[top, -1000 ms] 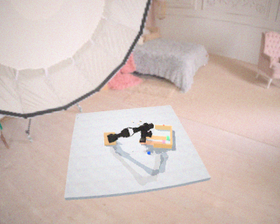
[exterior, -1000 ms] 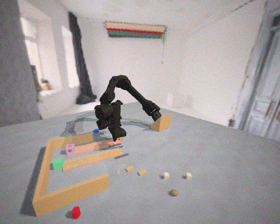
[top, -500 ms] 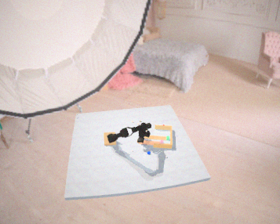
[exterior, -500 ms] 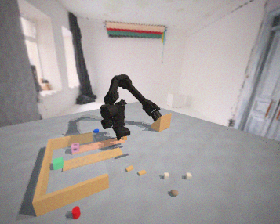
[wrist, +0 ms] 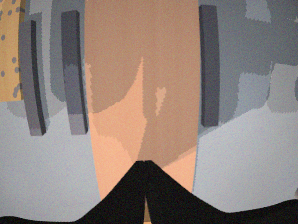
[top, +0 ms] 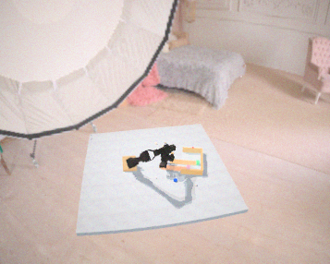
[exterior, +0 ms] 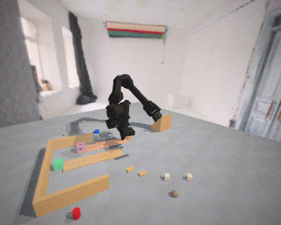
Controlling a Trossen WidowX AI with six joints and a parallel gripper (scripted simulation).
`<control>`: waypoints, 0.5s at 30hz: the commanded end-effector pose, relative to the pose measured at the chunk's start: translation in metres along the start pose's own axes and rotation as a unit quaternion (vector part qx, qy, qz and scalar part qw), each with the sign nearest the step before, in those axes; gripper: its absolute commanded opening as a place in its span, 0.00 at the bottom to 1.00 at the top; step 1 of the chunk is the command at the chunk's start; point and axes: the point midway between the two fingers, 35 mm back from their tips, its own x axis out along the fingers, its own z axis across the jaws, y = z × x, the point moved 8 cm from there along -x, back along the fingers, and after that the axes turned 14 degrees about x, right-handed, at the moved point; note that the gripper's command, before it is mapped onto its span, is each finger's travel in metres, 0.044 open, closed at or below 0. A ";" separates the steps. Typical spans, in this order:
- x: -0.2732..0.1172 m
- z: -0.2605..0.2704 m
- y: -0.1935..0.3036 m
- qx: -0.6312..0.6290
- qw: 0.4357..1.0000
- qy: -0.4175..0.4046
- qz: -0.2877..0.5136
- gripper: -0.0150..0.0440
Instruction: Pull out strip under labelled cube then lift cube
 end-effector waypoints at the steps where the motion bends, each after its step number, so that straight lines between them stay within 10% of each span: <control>1: 0.006 -0.003 0.010 -0.003 1.000 0.006 0.012 0.25; 15: 0.006 -0.009 0.030 -0.003 1.000 0.006 0.012 0.25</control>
